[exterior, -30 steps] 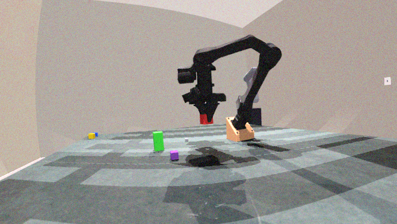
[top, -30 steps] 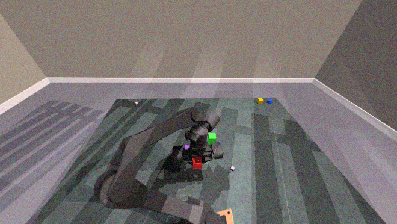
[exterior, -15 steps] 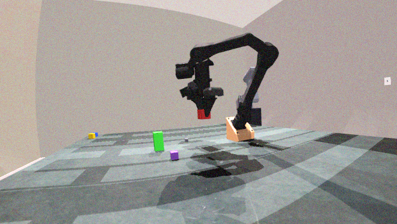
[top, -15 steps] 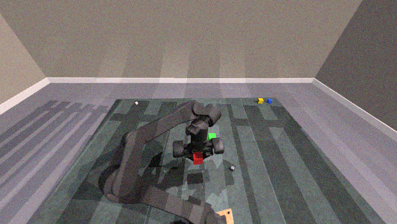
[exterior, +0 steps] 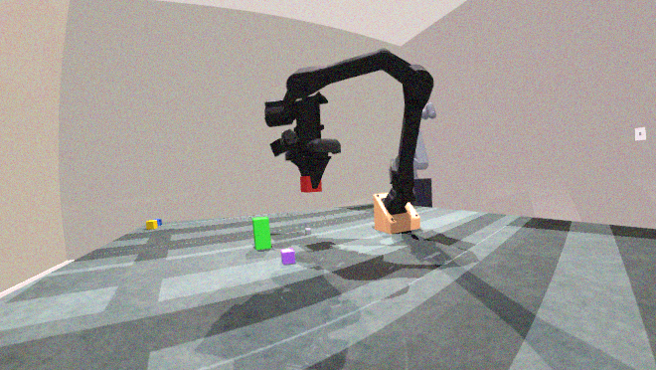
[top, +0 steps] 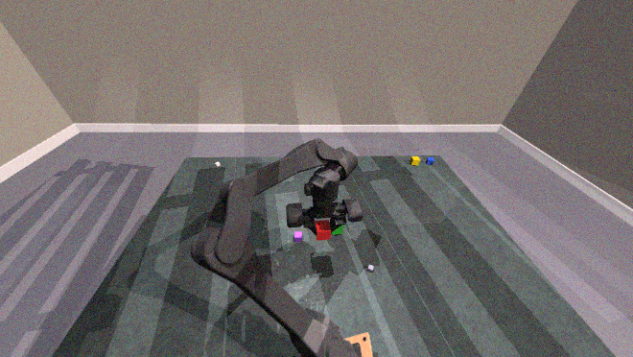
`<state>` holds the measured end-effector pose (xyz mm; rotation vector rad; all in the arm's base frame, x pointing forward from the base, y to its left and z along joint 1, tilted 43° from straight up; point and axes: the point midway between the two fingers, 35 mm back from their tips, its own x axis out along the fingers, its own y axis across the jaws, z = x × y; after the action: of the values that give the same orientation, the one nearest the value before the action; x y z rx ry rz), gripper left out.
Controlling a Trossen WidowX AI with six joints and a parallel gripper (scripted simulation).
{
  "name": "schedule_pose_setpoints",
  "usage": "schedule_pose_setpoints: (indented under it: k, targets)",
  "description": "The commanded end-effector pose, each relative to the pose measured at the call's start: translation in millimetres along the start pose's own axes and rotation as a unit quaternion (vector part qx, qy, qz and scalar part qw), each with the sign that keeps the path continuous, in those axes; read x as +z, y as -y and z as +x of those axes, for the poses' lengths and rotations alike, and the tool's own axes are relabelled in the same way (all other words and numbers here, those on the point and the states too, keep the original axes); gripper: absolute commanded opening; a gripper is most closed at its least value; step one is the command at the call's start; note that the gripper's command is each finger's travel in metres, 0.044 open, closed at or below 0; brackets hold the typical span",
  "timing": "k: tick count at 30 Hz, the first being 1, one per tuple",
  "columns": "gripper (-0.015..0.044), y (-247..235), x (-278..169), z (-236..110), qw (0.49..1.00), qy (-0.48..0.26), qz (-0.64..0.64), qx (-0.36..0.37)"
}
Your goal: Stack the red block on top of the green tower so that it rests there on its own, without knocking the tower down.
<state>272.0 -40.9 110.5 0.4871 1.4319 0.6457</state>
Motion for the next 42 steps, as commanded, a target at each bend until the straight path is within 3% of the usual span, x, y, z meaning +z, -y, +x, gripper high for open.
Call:
schedule_pose_setpoints:
  k: [1, 28, 42]
  targets:
    - [0.0000, 8.4, 16.6, -1.8, 1.000, 0.001, 0.003, 0.001]
    - [0.0000, 69.6, 105.9, 13.0, 1.000, 0.004, 0.001, 0.000]
    - [0.0000, 71.6, 108.1, 35.5, 1.000, 0.004, 0.000, 0.000]
